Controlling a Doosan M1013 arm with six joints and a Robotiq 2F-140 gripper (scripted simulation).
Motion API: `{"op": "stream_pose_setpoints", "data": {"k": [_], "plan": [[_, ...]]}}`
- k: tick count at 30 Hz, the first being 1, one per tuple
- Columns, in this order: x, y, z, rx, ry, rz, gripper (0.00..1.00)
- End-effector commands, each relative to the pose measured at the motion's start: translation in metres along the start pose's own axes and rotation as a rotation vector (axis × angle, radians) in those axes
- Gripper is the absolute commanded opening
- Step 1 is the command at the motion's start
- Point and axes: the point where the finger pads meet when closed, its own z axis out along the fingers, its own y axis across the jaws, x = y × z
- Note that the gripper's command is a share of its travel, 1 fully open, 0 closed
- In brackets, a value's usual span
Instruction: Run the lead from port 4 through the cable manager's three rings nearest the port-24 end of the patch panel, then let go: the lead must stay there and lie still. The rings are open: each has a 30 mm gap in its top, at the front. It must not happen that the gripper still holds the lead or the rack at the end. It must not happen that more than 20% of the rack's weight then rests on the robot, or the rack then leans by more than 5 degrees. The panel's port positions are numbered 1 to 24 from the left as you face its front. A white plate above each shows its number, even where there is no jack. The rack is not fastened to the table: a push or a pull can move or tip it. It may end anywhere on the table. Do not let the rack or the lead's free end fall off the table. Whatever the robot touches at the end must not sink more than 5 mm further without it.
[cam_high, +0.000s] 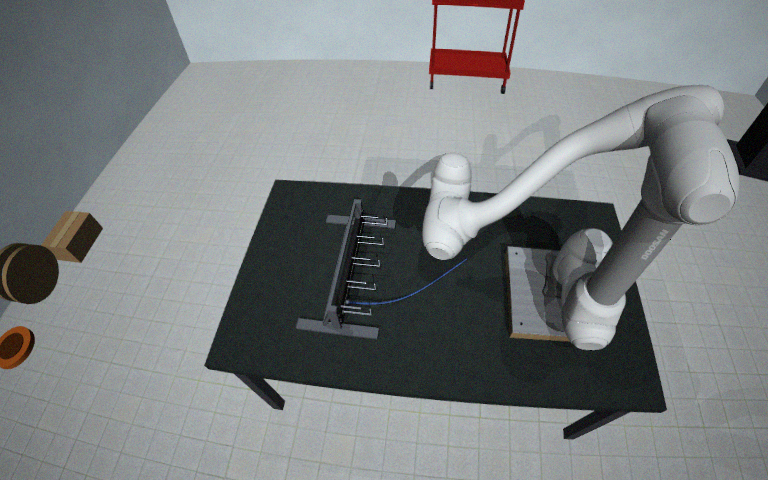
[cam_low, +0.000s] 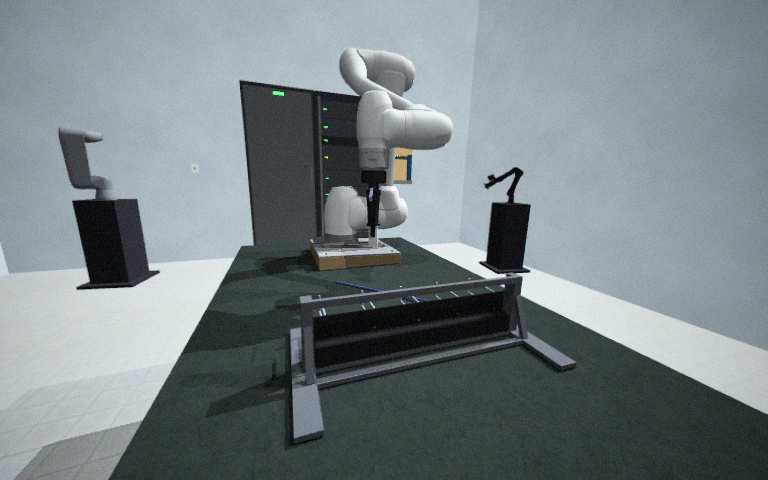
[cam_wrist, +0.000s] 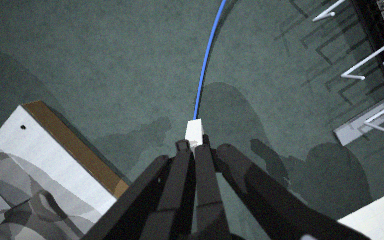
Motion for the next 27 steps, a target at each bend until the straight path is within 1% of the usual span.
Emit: {"op": "stream_pose_setpoints", "data": {"k": [1, 5, 7, 9, 12, 14, 16, 17, 27], "plan": [[0.0, 0.0, 0.0, 0.0, 0.0, 0.0, 0.0], [0.0, 0.0, 0.0, 0.0, 0.0, 0.004, 0.0], [-0.003, -0.001, 0.0, 0.0, 0.0, 0.076, 0.0], [-0.003, -0.001, 0.0, 0.0, 0.0, 0.076, 0.0], [-0.009, -0.004, 0.0, 0.001, 0.0, 0.262, 0.0], [-0.012, -0.005, 0.0, 0.001, 0.0, 0.339, 0.0], [-0.013, -0.005, 0.0, 0.001, 0.0, 0.361, 0.0], [-0.013, -0.005, 0.0, 0.001, 0.0, 0.361, 0.2], [-0.013, -0.005, 0.0, 0.001, 0.0, 0.361, 0.2]]}}
